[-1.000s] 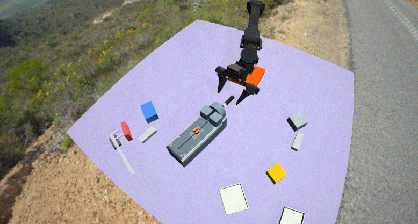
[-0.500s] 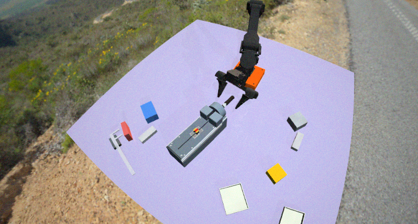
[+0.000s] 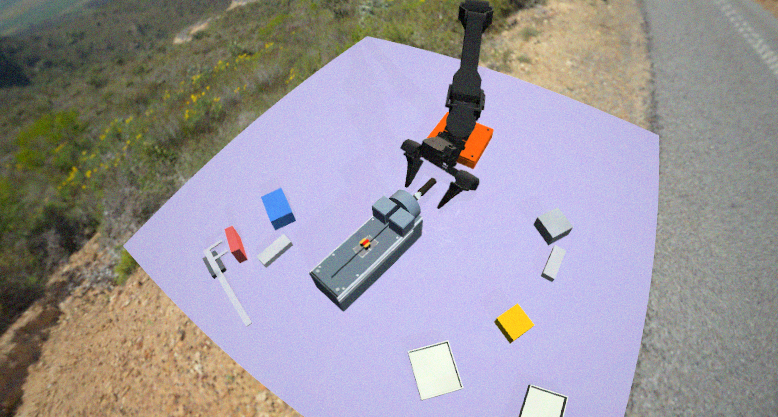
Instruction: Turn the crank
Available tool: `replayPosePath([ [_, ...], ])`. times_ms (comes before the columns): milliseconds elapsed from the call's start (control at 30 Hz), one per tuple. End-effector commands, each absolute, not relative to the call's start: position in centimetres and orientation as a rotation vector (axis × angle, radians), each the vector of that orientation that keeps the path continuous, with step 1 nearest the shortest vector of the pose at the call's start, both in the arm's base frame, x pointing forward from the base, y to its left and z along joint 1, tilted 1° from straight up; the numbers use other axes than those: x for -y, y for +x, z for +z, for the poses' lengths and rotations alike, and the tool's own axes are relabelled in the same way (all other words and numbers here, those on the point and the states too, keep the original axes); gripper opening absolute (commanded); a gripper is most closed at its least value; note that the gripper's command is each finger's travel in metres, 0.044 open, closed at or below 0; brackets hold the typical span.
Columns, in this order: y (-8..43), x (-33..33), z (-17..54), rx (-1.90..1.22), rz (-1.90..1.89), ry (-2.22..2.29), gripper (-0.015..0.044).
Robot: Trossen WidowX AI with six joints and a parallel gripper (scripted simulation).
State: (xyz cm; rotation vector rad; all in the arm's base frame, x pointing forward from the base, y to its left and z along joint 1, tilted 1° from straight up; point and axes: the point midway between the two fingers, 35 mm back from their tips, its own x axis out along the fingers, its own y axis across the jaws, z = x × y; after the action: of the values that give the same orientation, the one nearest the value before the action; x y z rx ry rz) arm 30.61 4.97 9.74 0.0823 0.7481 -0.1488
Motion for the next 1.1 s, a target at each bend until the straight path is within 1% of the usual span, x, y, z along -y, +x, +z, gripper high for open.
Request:
replayPosePath([
  [0,30.48,-4.9,9.34,-0.751,-0.154,0.083,0.0414],
  [533,30.48,-4.9,9.34,-0.751,-0.154,0.083,0.0],
  [1067,30.51,-5.05,9.24,-0.751,-0.154,0.083,0.0],
])
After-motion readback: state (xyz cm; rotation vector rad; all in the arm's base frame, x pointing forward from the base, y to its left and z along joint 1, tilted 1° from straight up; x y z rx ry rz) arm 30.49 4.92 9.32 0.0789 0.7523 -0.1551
